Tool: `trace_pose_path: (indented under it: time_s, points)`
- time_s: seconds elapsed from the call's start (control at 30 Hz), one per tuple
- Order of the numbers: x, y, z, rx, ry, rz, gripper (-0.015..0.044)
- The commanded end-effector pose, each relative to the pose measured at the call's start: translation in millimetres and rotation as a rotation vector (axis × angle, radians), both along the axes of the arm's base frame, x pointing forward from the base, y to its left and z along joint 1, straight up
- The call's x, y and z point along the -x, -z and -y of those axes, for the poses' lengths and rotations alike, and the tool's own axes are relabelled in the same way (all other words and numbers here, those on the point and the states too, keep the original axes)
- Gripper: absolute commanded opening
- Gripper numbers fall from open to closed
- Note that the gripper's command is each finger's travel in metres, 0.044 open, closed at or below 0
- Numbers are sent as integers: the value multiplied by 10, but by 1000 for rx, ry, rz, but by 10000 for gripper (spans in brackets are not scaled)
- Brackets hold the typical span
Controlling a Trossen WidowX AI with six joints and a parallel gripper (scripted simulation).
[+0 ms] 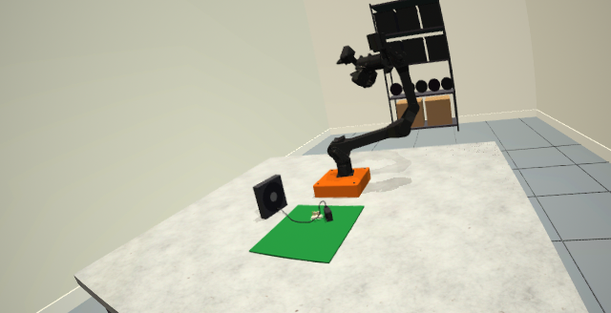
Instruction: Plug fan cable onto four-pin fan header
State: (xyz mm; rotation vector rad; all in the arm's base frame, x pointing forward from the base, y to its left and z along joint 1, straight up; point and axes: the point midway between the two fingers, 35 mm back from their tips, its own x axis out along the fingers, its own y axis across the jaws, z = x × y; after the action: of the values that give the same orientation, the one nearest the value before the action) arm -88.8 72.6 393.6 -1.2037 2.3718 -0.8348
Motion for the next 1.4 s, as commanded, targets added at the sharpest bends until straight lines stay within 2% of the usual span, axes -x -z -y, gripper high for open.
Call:
trace_pose_path:
  time_s: [0.0, 0.17, 0.47, 0.87, 1.1, 1.37]
  points:
    - [0, 0, 0, 0, 0, 0, 426]
    - [-1, -12, 90, 21, -25, 55, 440]
    - [-297, -3, 1208, 155, -233, 842, 440]
    - [-820, 195, 1826, 80, -218, 1399, 440]
    - [-1247, 402, 2116, 9, -61, 1772, 440]
    - [-1686, 649, 2274, -67, 187, 2068, 440]
